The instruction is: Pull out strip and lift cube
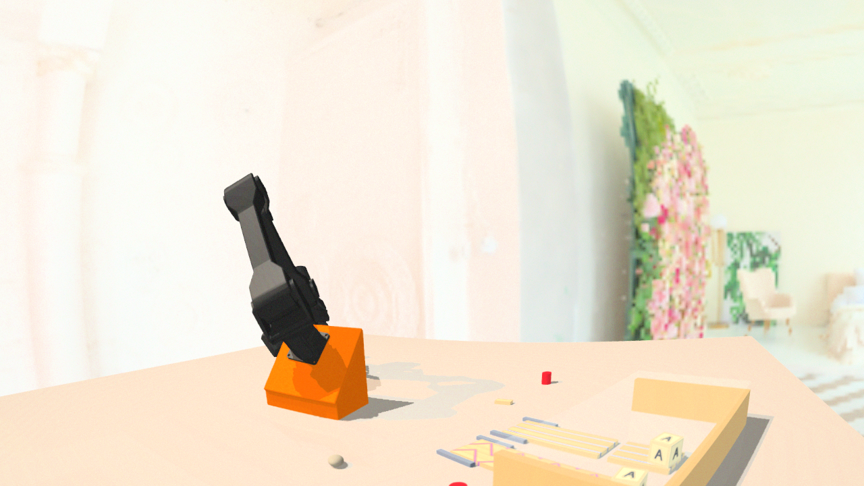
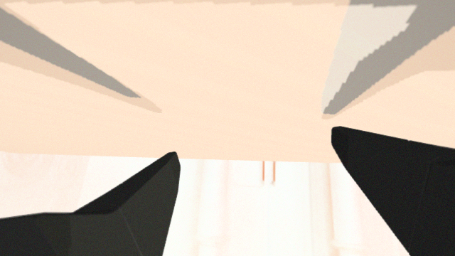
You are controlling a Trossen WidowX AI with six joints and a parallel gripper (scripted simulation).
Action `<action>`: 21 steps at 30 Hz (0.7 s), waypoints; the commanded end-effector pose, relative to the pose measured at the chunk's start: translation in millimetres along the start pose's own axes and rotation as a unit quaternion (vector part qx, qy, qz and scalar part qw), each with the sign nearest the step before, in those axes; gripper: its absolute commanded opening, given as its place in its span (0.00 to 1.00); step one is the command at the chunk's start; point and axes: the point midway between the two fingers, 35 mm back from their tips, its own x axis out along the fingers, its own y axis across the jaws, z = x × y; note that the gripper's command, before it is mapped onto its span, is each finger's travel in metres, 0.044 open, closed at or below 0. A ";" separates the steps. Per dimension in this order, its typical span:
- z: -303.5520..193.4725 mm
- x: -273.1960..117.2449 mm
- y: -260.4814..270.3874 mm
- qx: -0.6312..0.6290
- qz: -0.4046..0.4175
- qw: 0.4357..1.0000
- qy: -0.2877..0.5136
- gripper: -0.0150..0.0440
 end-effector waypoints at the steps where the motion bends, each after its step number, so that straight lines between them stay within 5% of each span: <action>1: -1.2 -1.0 0.4 0.000 0.000 1.000 0.000 0.93; 21: -44.6 -37.9 12.8 -0.001 0.001 1.000 0.000 0.93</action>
